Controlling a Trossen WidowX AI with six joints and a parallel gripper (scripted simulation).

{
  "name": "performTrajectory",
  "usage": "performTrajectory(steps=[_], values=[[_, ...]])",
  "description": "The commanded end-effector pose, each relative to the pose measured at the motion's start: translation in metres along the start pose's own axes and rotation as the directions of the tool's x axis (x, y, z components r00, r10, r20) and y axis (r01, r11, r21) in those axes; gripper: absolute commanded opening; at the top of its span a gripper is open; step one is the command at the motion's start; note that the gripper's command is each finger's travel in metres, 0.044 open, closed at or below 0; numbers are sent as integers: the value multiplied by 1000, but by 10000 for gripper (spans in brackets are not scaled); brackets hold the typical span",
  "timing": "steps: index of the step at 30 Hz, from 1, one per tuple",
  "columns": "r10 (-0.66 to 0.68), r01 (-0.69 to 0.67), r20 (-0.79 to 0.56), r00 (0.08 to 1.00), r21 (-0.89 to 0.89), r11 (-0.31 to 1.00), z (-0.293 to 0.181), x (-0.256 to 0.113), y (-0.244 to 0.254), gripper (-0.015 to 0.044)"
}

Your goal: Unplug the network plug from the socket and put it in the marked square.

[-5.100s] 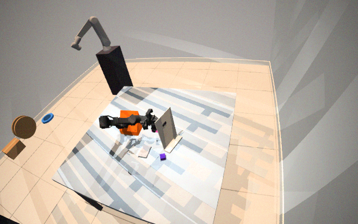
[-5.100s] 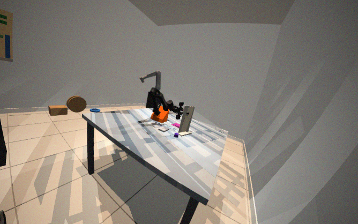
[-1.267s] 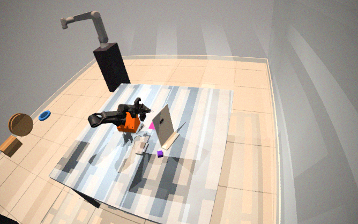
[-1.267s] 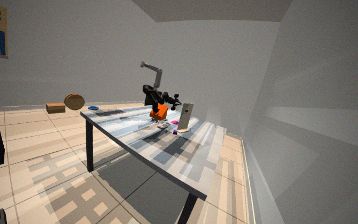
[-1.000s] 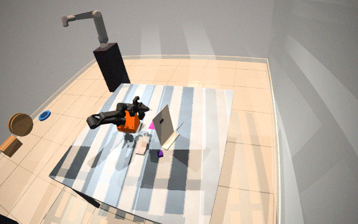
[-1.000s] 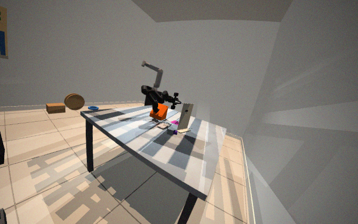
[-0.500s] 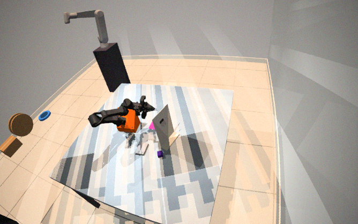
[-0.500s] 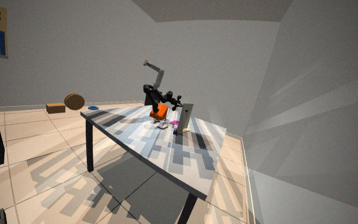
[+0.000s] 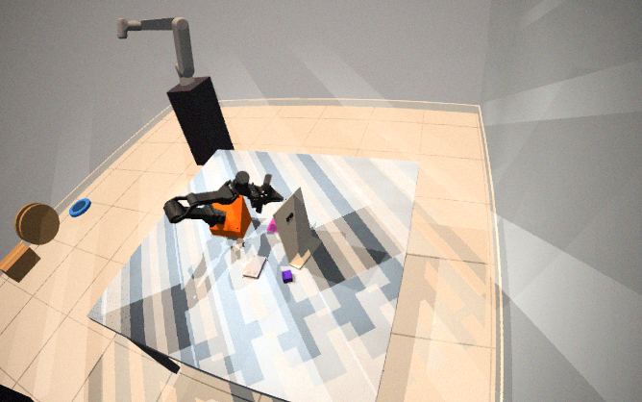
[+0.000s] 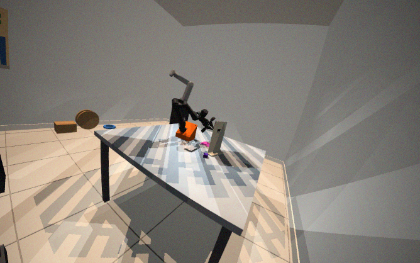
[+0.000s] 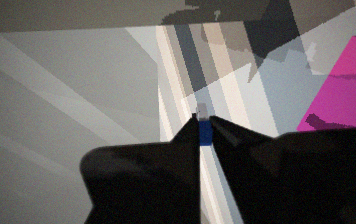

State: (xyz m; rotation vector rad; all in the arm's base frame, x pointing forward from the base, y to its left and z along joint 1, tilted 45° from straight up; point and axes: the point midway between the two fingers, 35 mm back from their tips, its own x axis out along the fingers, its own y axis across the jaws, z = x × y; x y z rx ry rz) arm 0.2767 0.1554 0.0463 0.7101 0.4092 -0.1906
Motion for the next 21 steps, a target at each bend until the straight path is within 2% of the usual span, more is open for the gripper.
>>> performTrajectory(steps=[1,21], values=[[-69,69,-15,998,-5,998,-8,5,-12,0],[-431,429,-39,902,-49,902,-30,11,-78,0]])
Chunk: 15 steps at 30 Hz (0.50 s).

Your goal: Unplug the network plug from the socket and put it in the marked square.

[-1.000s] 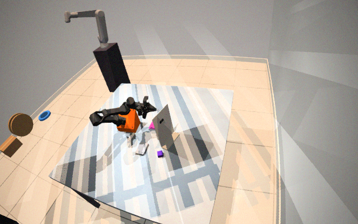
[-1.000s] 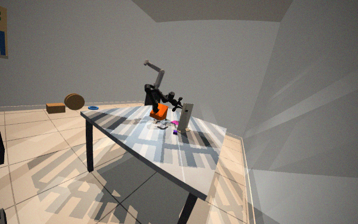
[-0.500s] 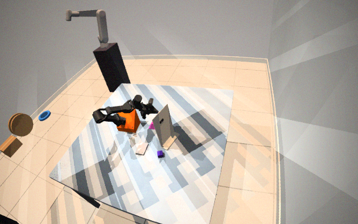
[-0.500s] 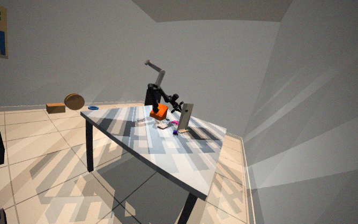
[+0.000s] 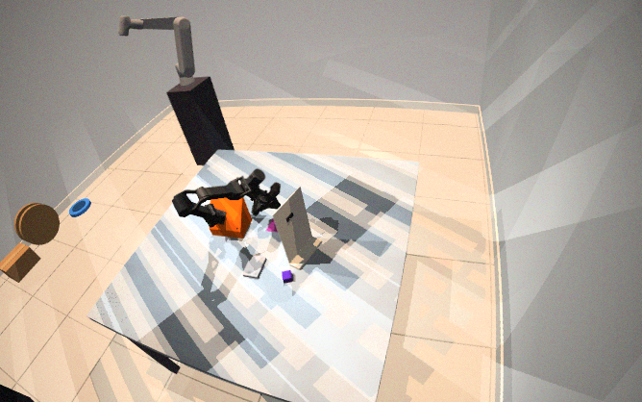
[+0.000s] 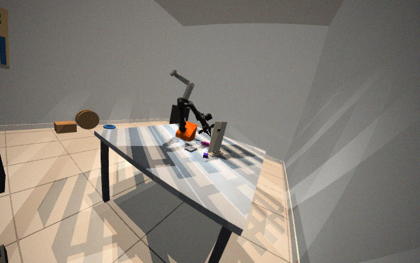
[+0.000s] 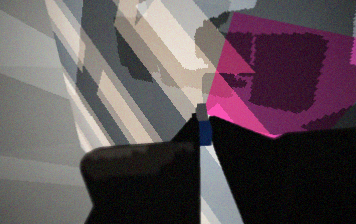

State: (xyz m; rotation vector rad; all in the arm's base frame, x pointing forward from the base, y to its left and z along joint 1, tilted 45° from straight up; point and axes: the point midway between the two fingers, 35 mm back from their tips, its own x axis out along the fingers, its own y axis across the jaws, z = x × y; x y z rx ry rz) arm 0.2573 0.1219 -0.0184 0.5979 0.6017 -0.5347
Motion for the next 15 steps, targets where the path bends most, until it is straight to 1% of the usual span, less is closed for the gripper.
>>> performTrajectory(steps=[1,4,15], values=[[-70,70,7,997,-5,998,-3,4,-11,0],[-98,98,9,995,-7,995,-3,6,-16,0],[-99,99,8,995,-7,995,-4,15,-22,0]])
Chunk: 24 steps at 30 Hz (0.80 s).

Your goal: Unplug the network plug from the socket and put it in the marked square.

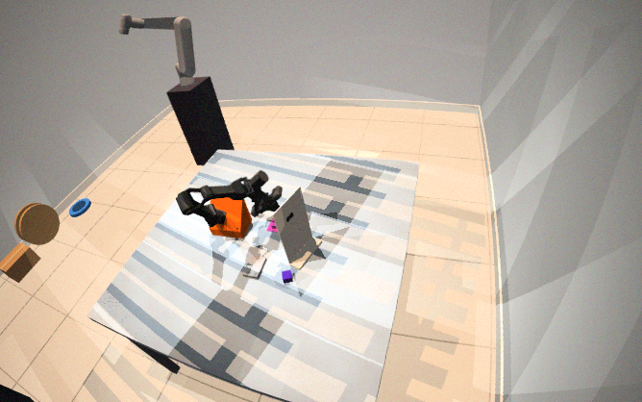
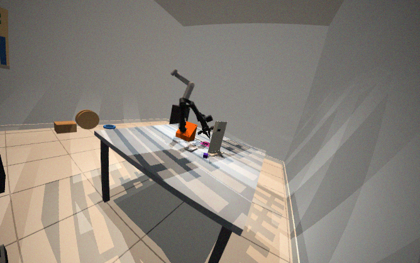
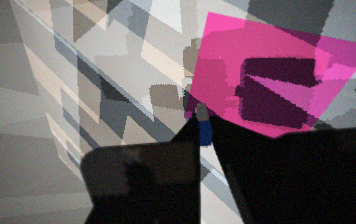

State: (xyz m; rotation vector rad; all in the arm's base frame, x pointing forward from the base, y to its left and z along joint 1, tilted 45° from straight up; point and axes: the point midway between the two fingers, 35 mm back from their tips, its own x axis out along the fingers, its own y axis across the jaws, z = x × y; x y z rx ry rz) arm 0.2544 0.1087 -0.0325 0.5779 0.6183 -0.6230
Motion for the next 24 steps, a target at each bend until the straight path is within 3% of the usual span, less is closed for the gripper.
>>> performTrajectory(steps=[1,24], values=[[-11,11,-2,1000,-16,1000,-2,5,-6,0],[-11,11,-1,1000,-17,1000,-2,29,-22,0]])
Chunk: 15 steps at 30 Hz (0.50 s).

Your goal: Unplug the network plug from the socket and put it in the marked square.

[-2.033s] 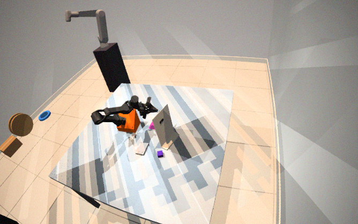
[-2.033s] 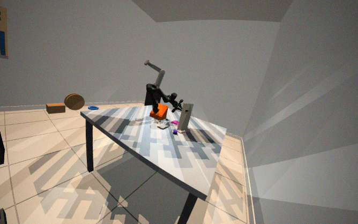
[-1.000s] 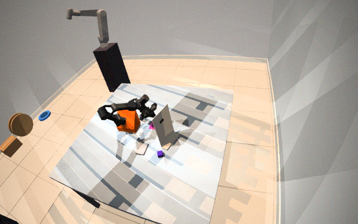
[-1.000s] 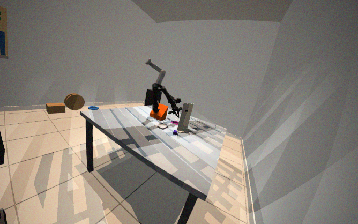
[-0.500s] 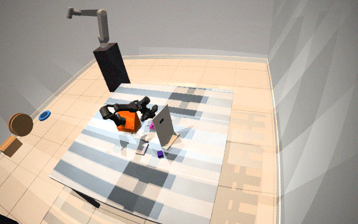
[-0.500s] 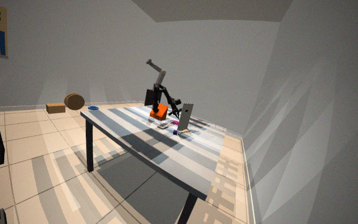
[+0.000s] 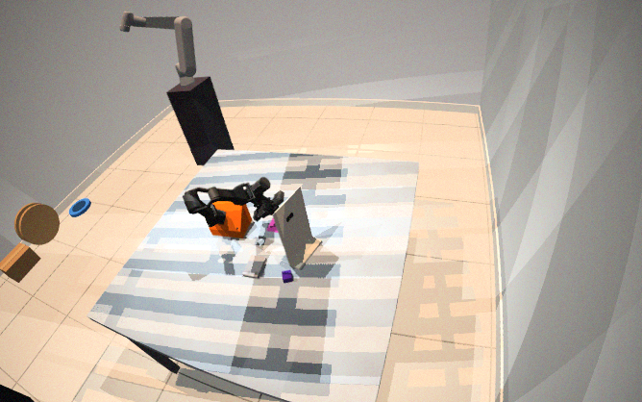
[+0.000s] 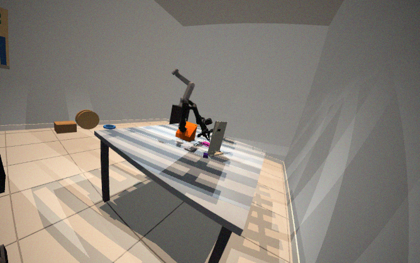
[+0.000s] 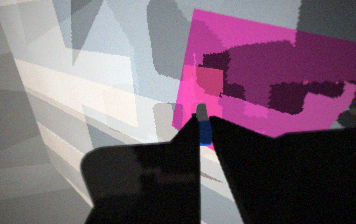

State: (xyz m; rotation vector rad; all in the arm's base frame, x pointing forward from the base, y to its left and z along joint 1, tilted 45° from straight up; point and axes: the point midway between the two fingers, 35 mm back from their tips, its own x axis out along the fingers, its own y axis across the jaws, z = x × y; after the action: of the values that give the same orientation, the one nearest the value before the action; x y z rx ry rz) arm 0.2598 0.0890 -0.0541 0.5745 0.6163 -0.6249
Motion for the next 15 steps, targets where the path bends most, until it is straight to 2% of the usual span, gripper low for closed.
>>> performTrajectory(steps=[1,15], values=[[-10,9,-4,1000,-15,1000,-2,4,-6,0],[-8,8,0,1000,-17,1000,0,16,-17,0]])
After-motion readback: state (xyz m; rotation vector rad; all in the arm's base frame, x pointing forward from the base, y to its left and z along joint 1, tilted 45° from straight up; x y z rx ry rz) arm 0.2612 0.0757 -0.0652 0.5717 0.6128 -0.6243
